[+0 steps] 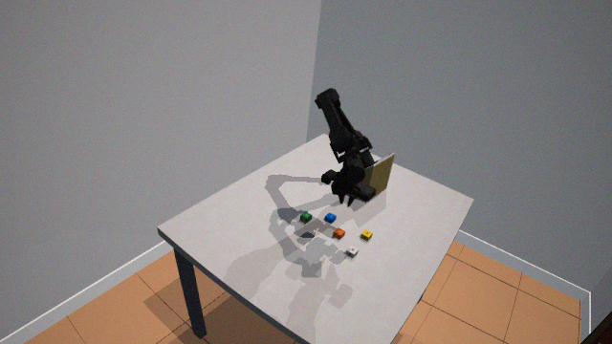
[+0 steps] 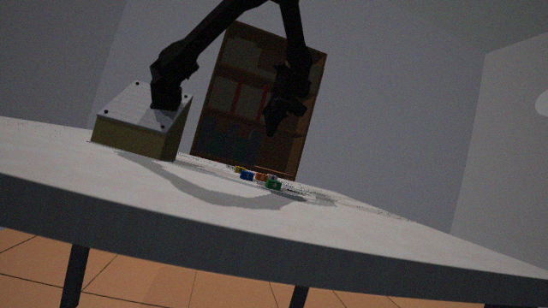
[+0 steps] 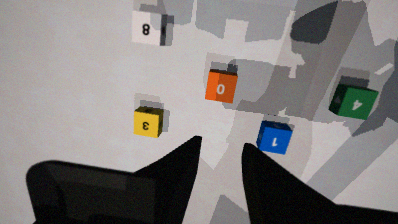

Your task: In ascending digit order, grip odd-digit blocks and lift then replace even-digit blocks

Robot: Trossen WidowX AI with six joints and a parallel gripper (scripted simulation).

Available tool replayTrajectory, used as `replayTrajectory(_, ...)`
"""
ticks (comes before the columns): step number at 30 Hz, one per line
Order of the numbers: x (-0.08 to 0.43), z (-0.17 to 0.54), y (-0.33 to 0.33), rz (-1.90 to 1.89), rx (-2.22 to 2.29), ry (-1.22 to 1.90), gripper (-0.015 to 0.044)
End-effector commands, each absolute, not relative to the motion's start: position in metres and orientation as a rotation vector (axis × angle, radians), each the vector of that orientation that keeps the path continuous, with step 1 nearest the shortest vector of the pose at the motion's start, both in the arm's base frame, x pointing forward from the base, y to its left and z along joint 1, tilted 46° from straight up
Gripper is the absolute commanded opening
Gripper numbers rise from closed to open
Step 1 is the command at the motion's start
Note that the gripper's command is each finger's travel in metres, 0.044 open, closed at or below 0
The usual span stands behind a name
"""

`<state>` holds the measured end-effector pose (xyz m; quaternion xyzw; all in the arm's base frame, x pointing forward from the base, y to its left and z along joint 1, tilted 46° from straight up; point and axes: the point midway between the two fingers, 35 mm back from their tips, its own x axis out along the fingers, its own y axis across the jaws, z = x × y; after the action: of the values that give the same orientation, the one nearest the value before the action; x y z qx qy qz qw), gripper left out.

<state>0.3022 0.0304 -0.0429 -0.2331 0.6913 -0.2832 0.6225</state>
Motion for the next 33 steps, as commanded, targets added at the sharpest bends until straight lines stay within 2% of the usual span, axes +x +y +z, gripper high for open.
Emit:
replayTrajectory(1, 0.309, 0.003, -0.022, -0.665, -0.537, 1.588, 0.012)
replayTrajectory(5, 0.302, 0.047, -0.075, -0.692, -0.552, 1.589, 0.012)
replayTrajectory(12, 0.301, 0.05, -0.078, -0.695, -0.553, 1.589, 0.012)
replayTrajectory(19, 0.291, -0.004, -0.133, -0.697, -0.555, 1.589, 0.0304)
replayTrajectory(23, 0.29, -0.006, -0.135, -0.697, -0.556, 1.589, 0.04)
replayTrajectory(33, 0.289, -0.017, -0.146, -0.697, -0.556, 1.589, 0.04)
